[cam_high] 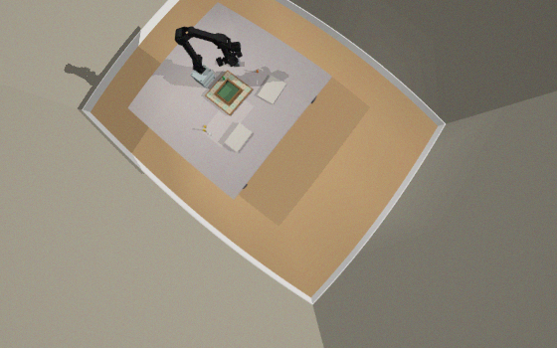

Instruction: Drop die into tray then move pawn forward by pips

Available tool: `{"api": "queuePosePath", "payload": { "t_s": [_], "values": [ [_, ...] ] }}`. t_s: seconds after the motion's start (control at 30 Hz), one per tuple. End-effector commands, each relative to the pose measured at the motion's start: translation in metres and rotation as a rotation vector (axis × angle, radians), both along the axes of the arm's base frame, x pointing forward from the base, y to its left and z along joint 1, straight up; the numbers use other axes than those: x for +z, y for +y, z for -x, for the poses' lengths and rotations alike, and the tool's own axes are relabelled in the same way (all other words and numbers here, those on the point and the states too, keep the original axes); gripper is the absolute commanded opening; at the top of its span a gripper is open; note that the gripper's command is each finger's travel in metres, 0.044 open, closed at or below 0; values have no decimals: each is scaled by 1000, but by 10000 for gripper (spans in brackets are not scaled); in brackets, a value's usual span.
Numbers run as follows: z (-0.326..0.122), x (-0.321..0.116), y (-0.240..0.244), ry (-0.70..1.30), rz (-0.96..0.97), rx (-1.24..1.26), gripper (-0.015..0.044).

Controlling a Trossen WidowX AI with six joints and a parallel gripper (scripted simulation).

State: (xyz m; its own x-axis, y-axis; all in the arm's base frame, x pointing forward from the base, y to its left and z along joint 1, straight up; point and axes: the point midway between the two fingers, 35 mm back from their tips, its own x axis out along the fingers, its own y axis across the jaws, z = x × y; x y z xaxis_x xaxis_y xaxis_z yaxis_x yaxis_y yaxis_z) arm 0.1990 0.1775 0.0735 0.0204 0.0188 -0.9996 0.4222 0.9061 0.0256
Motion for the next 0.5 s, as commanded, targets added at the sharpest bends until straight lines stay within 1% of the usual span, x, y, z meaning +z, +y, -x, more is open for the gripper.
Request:
{"api": "queuePosePath", "payload": {
  "t_s": [0.0, 0.47],
  "values": [
    [-12, -1, -13, -2, 0, 36, 0],
    [-48, -15, -67, -9, 9, 200, 0]
  ]
}}
